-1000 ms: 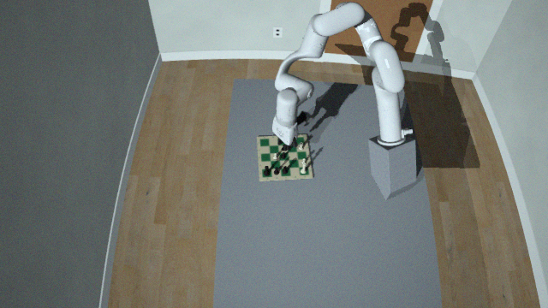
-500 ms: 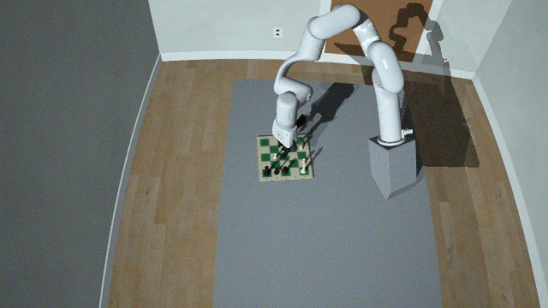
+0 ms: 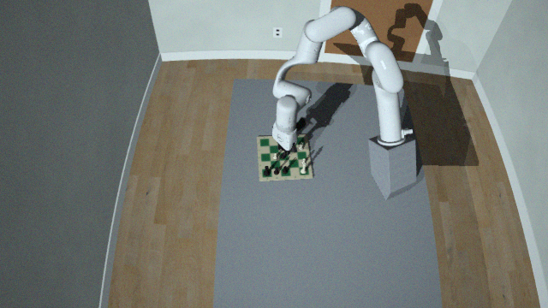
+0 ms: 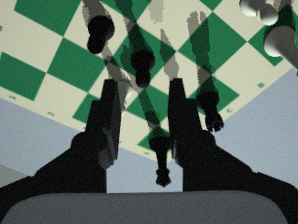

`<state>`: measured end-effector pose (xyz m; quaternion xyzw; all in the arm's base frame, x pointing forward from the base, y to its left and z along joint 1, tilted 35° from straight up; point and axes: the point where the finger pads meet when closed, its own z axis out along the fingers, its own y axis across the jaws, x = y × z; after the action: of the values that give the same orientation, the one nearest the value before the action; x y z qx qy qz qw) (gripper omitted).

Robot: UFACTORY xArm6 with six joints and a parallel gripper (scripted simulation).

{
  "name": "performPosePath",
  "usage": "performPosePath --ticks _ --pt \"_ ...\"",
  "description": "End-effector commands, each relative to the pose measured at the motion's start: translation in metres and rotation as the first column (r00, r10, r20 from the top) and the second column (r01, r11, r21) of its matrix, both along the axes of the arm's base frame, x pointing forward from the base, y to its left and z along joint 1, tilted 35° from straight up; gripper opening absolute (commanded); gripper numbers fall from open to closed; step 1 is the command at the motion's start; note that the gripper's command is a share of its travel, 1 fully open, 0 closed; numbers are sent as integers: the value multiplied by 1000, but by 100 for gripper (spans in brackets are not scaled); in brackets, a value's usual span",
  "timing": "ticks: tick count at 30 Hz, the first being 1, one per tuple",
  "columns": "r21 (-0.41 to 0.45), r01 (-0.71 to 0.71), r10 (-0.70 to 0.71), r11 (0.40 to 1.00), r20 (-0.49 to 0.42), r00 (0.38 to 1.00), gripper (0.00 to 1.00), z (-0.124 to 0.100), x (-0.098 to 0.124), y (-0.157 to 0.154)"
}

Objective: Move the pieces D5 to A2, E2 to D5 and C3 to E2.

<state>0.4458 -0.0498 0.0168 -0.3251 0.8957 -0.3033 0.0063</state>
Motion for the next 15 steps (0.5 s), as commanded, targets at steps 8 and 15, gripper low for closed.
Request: performPosePath --ticks 8,15 --pt "0 -1 1 1000 3 1000 34 -5 3 -3" --pt "0 -1 1 1000 3 1000 34 -5 3 -3"
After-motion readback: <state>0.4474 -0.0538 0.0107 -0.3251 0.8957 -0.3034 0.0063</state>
